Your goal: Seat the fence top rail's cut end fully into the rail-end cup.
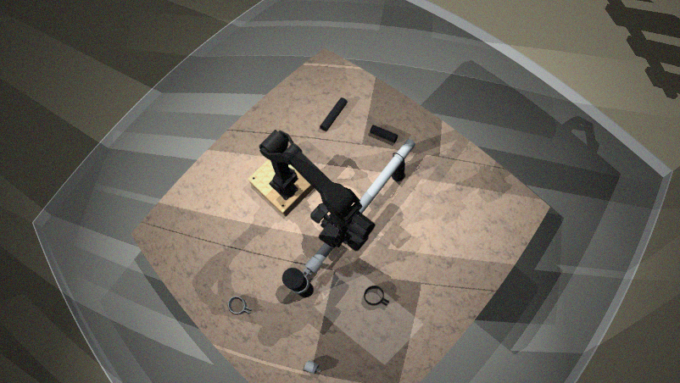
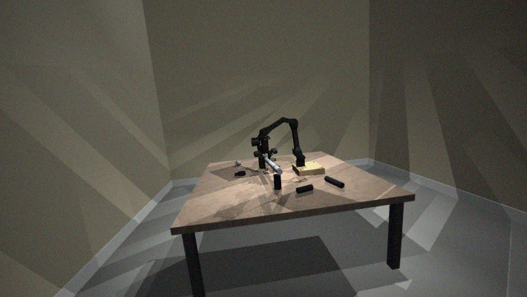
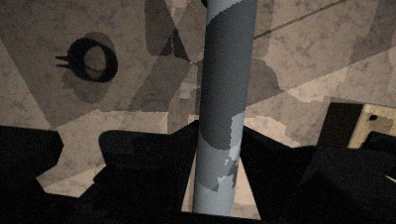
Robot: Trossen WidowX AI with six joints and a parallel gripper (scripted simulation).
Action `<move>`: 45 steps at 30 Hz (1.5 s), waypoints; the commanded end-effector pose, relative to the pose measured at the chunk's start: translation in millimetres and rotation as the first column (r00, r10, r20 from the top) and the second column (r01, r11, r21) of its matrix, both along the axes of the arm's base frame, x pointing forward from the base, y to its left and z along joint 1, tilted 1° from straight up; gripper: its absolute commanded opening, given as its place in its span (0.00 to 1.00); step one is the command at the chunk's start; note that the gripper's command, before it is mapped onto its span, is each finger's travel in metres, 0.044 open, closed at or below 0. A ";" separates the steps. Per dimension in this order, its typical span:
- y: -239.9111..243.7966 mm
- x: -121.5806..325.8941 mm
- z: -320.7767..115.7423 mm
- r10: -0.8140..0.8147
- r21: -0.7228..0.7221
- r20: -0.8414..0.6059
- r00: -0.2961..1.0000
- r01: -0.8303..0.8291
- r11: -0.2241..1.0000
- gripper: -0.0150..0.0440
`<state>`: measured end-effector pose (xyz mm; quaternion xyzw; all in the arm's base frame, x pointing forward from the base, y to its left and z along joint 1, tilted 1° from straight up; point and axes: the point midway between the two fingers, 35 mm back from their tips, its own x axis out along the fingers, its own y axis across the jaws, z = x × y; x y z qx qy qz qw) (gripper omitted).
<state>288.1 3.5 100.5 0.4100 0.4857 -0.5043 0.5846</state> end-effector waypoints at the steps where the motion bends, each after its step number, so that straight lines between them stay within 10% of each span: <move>1: -4.2 0.9 0.8 -0.002 -0.010 0.004 1.000 0.002 1.000 0.25; 45: -19.5 2.9 0.9 -0.002 -0.012 0.005 1.000 0.002 1.000 0.25</move>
